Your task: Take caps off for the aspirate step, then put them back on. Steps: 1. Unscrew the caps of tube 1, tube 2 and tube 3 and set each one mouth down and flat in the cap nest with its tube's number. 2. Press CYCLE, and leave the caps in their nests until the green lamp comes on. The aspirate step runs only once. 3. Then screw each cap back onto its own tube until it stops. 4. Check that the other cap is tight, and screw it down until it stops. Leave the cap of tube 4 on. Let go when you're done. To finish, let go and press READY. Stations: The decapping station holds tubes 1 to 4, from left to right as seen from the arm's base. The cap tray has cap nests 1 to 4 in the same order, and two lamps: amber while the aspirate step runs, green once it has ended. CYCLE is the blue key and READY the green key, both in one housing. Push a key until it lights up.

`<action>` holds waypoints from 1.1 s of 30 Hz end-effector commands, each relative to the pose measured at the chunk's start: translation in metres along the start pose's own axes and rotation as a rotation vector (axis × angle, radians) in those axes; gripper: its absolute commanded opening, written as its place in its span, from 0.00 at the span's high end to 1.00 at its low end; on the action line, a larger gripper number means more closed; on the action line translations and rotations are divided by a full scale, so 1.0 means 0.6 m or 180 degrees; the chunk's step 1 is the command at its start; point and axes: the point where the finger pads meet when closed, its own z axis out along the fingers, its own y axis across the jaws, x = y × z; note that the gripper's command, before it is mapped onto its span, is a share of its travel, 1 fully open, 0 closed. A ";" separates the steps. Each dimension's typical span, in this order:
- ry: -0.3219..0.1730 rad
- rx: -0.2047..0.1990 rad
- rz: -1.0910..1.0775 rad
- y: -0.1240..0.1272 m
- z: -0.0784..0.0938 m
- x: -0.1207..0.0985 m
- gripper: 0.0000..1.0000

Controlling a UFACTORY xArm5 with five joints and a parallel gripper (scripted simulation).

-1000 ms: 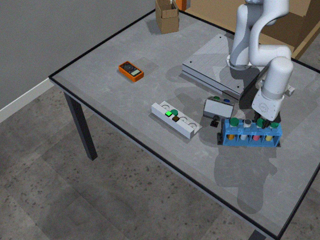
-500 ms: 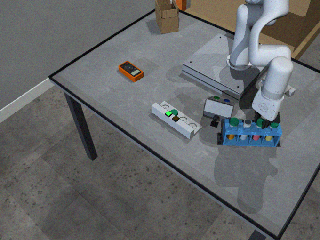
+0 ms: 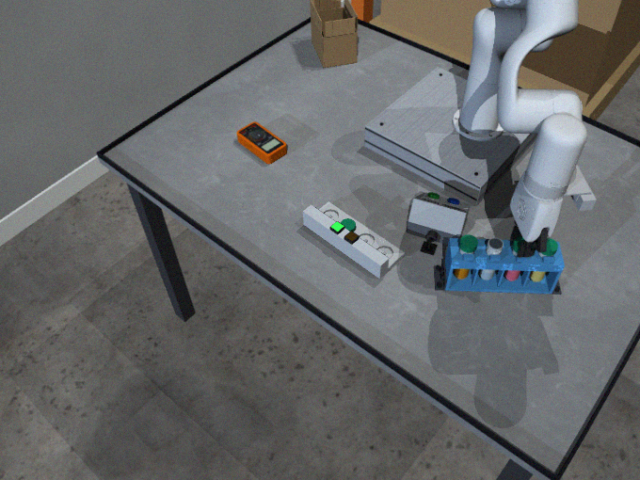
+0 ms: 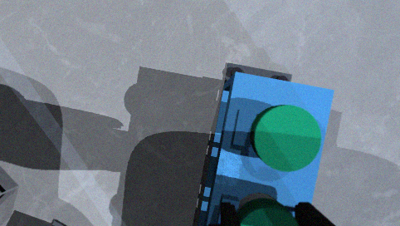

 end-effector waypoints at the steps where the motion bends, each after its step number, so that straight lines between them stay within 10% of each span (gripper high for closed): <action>1: 0.0037 -0.0015 0.0888 0.002 -0.001 0.000 1.00; 28: 0.0042 -0.0001 0.3094 0.002 0.000 0.000 1.00; 29: 0.0042 -0.0001 0.3094 0.002 0.000 0.000 0.54; 33: 0.0042 -0.0001 0.3094 0.002 0.000 0.000 0.54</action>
